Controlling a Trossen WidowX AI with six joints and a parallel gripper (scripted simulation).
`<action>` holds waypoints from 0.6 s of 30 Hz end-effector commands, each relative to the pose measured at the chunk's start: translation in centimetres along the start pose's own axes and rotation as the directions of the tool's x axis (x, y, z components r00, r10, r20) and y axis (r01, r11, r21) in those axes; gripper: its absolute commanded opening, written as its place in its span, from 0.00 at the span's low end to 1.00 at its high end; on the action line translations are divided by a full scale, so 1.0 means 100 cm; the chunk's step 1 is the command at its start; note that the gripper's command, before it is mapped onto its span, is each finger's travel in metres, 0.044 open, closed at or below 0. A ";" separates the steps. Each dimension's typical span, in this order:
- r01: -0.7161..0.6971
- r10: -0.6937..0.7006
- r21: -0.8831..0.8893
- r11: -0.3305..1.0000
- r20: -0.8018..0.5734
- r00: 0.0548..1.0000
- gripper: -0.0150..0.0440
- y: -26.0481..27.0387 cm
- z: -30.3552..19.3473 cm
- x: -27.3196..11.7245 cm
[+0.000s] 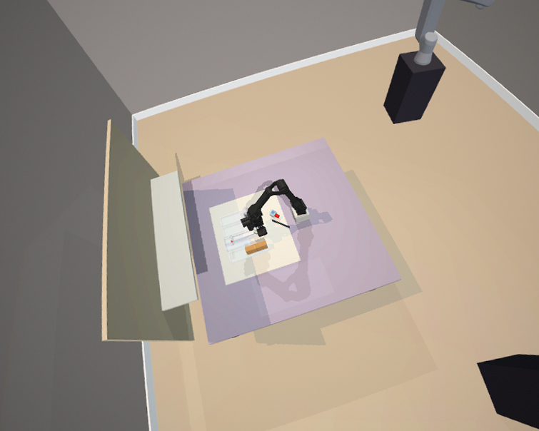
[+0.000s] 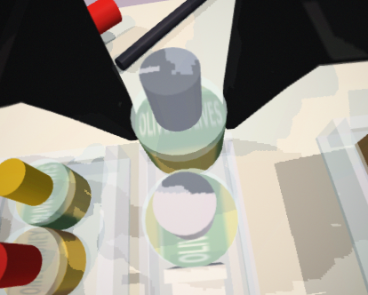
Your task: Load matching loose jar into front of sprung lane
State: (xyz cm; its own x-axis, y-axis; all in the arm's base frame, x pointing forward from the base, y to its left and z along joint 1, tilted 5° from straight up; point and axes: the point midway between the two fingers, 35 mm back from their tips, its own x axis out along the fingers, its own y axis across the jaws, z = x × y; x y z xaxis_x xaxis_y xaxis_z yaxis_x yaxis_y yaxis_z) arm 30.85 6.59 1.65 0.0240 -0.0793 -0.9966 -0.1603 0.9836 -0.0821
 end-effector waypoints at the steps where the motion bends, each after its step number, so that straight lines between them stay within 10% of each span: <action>1: -0.001 0.001 -0.001 1.000 0.037 0.999 0.25 0.000 0.012 -0.005; 18: -0.001 0.001 -0.001 1.000 0.037 0.999 0.25 0.000 0.018 -0.007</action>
State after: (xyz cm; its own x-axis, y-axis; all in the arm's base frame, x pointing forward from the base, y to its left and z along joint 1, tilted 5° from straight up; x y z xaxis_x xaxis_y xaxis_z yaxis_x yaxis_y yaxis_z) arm 31.40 6.69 1.77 0.0224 -0.0797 -0.9966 -0.1605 0.9836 -0.0823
